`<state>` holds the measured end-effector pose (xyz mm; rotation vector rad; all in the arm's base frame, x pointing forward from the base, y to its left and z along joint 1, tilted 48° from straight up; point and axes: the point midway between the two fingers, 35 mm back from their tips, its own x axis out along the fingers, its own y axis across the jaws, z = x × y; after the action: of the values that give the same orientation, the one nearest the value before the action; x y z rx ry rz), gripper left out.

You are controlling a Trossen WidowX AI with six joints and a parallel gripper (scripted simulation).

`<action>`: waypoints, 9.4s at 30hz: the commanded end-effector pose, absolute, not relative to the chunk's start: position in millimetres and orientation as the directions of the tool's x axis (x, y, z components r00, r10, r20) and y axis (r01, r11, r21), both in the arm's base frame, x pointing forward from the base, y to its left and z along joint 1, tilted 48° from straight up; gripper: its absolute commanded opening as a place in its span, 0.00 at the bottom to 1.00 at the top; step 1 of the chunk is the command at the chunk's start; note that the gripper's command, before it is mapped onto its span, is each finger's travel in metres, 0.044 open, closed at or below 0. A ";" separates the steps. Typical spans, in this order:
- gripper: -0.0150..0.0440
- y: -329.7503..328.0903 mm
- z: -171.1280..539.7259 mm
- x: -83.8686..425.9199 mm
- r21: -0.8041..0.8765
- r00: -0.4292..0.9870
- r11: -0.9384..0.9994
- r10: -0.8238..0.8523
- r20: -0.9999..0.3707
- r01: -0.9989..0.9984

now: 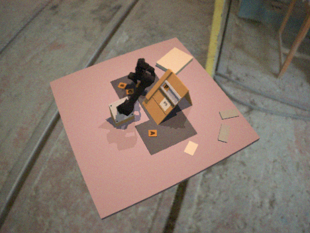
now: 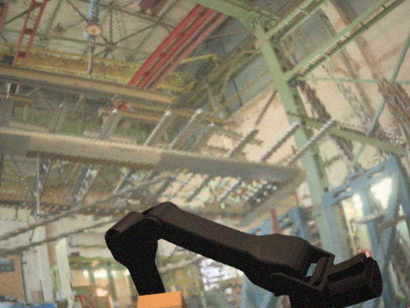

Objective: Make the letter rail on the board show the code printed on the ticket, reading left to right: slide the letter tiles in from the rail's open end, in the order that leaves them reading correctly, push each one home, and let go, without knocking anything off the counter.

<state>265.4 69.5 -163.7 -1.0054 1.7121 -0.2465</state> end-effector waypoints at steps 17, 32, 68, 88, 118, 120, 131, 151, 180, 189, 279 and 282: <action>0.25 123.0 -86.2 320.0 -0.544 0.173 0.743 -0.522 -0.836 -0.389; 0.25 141.5 -17.8 348.5 -0.470 0.333 0.816 -0.364 -0.870 -0.337; 0.25 67.7 156.5 384.0 -0.443 0.657 0.866 -0.197 -0.728 -0.231; 0.25 -42.2 248.2 355.3 -0.603 0.731 0.793 -0.360 -0.579 -0.087; 0.25 -158.9 281.4 316.5 -0.749 0.649 0.659 -0.603 -0.463 0.078; 0.25 -161.5 279.5 318.8 -0.749 0.649 0.658 -0.603 -0.463 0.078; 0.25 -161.6 280.5 318.1 -0.749 0.649 0.658 -0.603 -0.463 0.078; 0.25 -155.0 273.9 317.7 -0.748 0.649 0.659 -0.603 -0.464 0.078; 0.25 -146.9 261.9 318.7 -0.748 0.649 0.659 -0.603 -0.464 0.077; 0.25 -143.9 258.5 319.2 -0.748 0.649 0.660 -0.603 -0.465 0.077; 0.25 -114.9 223.7 323.3 -0.746 0.648 0.661 -0.601 -0.467 0.076; 0.25 -113.9 222.5 323.4 -0.746 0.648 0.661 -0.601 -0.467 0.076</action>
<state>323.9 -114.8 225.8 -0.7618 0.7742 -0.4262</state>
